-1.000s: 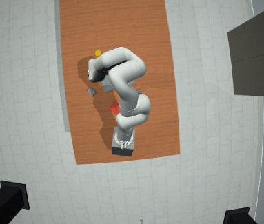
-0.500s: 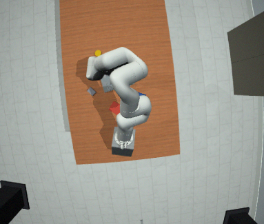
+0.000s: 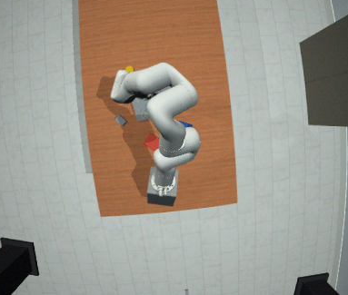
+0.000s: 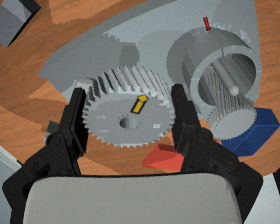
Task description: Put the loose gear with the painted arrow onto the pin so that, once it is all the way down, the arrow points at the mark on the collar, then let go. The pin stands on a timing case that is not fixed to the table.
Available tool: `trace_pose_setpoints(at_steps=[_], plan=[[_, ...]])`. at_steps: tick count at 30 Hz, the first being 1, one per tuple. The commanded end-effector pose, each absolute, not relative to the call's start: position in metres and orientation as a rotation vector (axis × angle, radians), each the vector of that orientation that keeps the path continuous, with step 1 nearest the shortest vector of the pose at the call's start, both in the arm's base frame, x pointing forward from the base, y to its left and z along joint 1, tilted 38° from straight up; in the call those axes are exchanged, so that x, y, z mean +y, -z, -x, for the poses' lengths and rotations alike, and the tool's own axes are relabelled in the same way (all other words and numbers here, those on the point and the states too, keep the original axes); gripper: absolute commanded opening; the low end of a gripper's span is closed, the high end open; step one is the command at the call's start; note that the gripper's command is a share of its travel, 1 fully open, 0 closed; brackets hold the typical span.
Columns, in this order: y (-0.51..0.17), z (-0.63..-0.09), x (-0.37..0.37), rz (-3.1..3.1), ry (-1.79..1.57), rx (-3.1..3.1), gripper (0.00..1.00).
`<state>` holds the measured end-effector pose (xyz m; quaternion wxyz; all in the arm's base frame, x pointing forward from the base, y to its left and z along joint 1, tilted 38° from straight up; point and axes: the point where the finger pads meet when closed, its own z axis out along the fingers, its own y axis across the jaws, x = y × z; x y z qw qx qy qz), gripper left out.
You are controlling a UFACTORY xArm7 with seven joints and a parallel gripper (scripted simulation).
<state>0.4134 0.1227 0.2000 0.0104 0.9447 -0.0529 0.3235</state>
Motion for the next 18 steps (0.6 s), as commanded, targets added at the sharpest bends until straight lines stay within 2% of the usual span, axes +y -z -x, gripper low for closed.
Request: trace_pose_setpoints(at_steps=[1,18], plan=[[-0.208,-0.4086,0.1236,-2.95,-1.01,-0.164,0.0],[-0.2146,-0.4035,0.1241,-2.95,-1.01,-0.164,0.0]])
